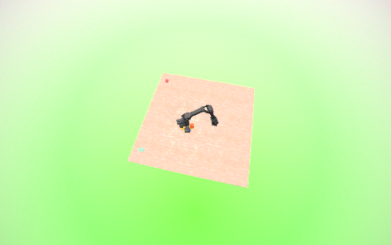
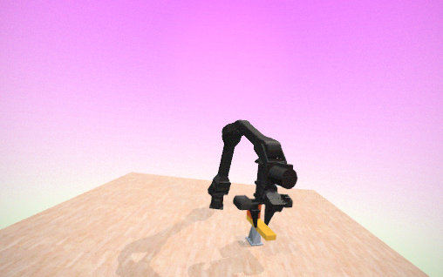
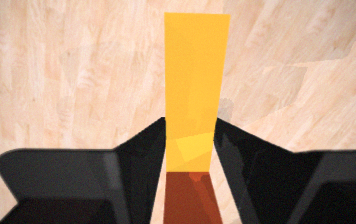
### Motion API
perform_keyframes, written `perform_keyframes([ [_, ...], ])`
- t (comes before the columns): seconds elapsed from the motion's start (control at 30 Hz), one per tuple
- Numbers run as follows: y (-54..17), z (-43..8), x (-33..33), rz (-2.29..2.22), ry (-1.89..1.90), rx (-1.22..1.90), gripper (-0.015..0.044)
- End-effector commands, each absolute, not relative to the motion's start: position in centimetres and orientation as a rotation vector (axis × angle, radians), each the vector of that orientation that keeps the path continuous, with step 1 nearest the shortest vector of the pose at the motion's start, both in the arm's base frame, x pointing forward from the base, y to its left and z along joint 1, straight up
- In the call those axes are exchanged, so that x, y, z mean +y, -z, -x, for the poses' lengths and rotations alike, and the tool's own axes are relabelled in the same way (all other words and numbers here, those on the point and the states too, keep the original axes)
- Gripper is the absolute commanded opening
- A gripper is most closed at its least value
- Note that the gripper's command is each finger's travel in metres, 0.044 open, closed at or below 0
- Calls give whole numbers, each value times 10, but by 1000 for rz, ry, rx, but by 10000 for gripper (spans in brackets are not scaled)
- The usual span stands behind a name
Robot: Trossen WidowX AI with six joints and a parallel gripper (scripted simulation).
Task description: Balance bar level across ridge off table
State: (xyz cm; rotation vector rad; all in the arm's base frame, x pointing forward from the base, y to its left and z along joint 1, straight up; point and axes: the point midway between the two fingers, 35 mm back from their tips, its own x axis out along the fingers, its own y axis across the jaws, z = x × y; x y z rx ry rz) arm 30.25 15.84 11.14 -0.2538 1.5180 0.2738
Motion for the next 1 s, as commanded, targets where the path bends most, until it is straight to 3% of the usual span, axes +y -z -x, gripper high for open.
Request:
perform_keyframes([
  [0.0,-111,-302,158,254,-274,1518,0],
  [0.93,-111,-302,158,254,-274,1518,0],
  [0.97,-111,-302,158,254,-274,1518,26],
])
